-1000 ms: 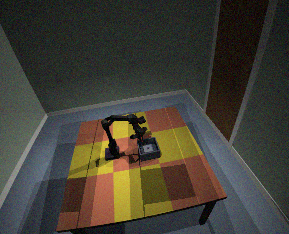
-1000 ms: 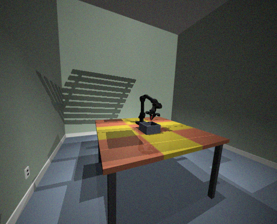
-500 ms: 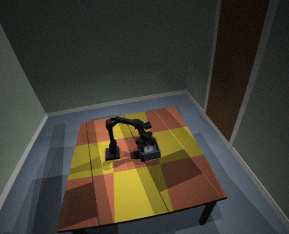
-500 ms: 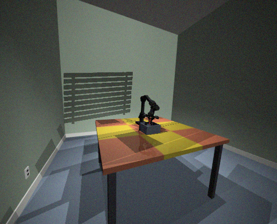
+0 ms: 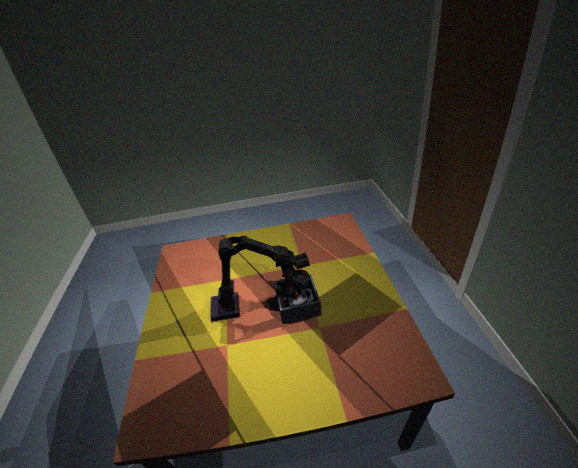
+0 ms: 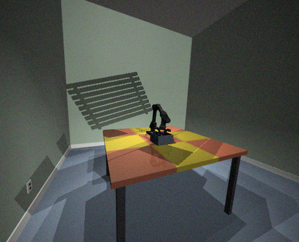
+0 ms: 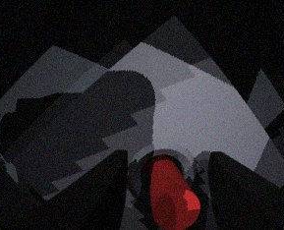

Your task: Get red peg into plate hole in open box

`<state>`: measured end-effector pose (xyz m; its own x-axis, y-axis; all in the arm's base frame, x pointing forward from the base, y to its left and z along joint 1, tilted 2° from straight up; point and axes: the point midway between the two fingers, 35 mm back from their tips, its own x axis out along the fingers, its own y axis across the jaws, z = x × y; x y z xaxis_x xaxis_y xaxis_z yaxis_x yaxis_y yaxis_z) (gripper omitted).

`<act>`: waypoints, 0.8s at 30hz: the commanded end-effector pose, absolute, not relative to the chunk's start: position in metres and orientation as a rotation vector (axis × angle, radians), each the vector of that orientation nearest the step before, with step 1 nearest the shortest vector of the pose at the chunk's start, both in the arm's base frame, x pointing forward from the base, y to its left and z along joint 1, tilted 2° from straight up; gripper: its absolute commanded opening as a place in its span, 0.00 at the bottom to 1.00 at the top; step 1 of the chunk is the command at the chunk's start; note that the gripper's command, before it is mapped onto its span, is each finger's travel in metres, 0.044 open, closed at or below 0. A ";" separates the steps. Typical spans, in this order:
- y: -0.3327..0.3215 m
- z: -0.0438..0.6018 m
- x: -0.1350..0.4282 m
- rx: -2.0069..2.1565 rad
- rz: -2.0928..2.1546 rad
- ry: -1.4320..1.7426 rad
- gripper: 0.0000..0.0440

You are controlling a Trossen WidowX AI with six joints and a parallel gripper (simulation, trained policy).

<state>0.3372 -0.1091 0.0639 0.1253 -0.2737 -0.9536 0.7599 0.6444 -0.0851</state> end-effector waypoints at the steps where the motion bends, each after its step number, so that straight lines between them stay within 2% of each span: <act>1: -0.115 0.060 0.344 0.484 -0.771 1.245 0.51; 9: -0.118 0.076 0.373 0.514 -0.697 1.235 0.99; 24: -0.103 0.117 0.427 0.561 -0.533 1.216 1.00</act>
